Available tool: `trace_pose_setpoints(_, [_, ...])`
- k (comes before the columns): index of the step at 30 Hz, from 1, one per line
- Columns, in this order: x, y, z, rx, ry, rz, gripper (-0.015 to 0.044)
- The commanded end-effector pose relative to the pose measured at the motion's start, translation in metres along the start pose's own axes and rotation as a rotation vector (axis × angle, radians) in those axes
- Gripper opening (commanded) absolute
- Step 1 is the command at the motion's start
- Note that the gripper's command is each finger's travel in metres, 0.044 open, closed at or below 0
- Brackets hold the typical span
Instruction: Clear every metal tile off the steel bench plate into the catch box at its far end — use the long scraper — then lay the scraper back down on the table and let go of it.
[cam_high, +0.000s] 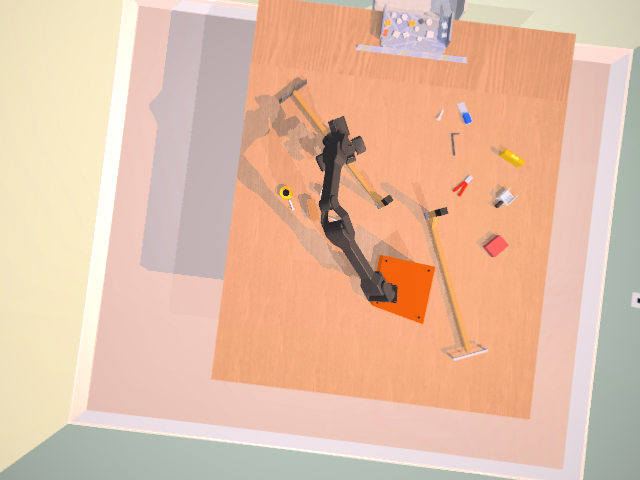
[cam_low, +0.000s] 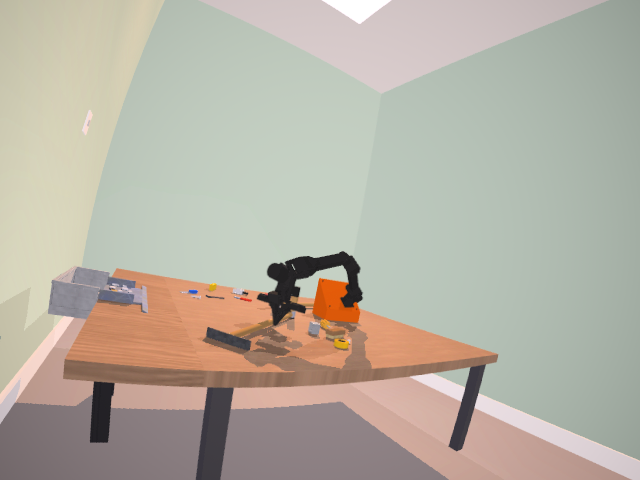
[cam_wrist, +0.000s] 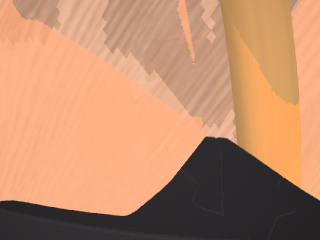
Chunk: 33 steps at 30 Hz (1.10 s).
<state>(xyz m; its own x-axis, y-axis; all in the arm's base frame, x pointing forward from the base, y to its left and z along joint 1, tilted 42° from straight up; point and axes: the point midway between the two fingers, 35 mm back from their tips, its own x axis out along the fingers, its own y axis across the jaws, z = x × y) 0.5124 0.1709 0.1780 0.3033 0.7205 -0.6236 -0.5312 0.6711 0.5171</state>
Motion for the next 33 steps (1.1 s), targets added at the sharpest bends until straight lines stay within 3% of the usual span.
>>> trace_pose_setpoints(1, [0.002,-0.007,0.001,-0.002,0.001,-0.003,0.0000])
trace_pose_setpoints(27, [0.003,-0.033,0.005,-0.002,0.000,-0.003,0.0000])
trace_pose_setpoints(33, [-0.016,-0.026,0.011,-0.012,-0.009,-0.002,0.0000])
